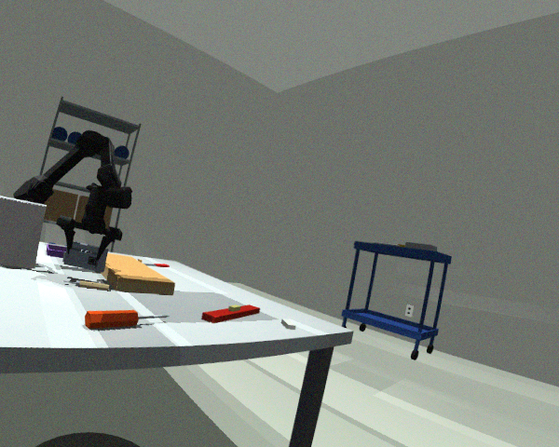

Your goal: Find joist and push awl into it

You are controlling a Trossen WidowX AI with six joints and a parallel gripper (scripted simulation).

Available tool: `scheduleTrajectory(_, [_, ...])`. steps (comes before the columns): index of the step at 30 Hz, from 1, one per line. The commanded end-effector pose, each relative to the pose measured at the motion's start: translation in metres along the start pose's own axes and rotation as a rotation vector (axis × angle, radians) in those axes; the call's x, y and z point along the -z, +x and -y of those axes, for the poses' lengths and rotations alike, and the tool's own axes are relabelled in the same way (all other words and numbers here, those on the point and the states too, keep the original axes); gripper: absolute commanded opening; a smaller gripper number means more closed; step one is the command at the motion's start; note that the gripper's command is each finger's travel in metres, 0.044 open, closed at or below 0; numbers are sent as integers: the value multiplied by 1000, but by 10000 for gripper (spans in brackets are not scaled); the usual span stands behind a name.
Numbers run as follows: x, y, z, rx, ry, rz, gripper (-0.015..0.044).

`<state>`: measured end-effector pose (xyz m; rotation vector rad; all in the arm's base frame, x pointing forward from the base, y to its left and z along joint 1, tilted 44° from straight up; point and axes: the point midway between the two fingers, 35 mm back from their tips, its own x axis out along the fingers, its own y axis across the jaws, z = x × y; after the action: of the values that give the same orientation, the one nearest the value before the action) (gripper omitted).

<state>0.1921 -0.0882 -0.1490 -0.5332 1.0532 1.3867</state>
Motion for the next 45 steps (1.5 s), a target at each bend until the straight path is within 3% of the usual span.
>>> scheduleTrajectory(1, [1, -3, 2, 12, 4, -37, 0])
scheduleTrajectory(45, [-9, -1, 2, 7, 10, -355, 0])
